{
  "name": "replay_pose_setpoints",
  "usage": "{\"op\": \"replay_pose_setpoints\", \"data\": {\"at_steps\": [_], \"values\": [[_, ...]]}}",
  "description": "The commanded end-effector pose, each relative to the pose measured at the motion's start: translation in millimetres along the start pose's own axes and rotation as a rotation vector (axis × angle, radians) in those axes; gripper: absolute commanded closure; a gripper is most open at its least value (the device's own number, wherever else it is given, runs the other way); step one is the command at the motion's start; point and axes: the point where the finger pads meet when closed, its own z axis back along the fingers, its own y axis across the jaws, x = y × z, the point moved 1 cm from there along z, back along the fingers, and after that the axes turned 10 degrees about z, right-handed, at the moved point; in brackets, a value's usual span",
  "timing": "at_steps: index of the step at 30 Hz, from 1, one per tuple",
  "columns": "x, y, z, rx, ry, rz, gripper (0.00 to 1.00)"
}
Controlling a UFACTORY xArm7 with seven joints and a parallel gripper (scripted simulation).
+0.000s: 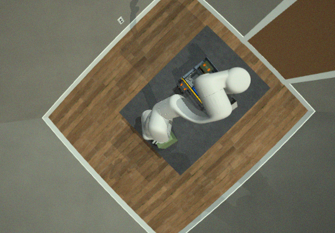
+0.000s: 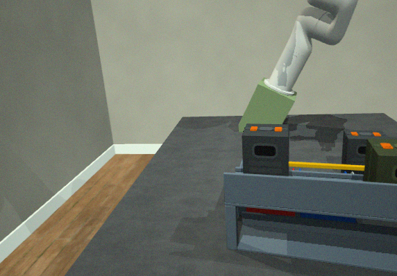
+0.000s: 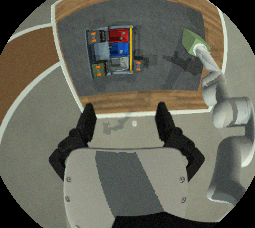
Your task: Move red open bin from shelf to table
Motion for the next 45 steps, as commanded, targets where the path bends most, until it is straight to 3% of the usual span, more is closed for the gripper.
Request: {"op": "replay_pose_setpoints", "data": {"at_steps": [1, 2, 6, 18, 19, 23, 35, 36, 40, 45], "values": [[-0.1, -0.8, 1.8, 0.048, -0.008, 0.0, 0.0], [0.1, 0.1, 1.2, 0.008, 0.0, 0.0, 0.0], [-0.2, -0.7, 1.8, 0.048, -0.008, 0.0, 0.0], [-0.2, -0.7, 1.8, 0.048, -0.008, 0.0, 0.0], [0.1, 0.8, -8.9, 0.008, 0.0, 0.0, 0.0], [0.3, 2.3, -48.9, 0.048, -0.008, 0.0, 0.0], [0.3, 2.3, -48.9, 0.048, -0.008, 0.0, 0.0], [-0.3, 3.3, -57.8, 0.116, -0.026, -0.001, 0.0], [0.2, 5.8, -97.6, 0.048, -0.008, 0.0, 0.0], [0.2, 5.8, -97.6, 0.048, -0.008, 0.0, 0.0]]}}
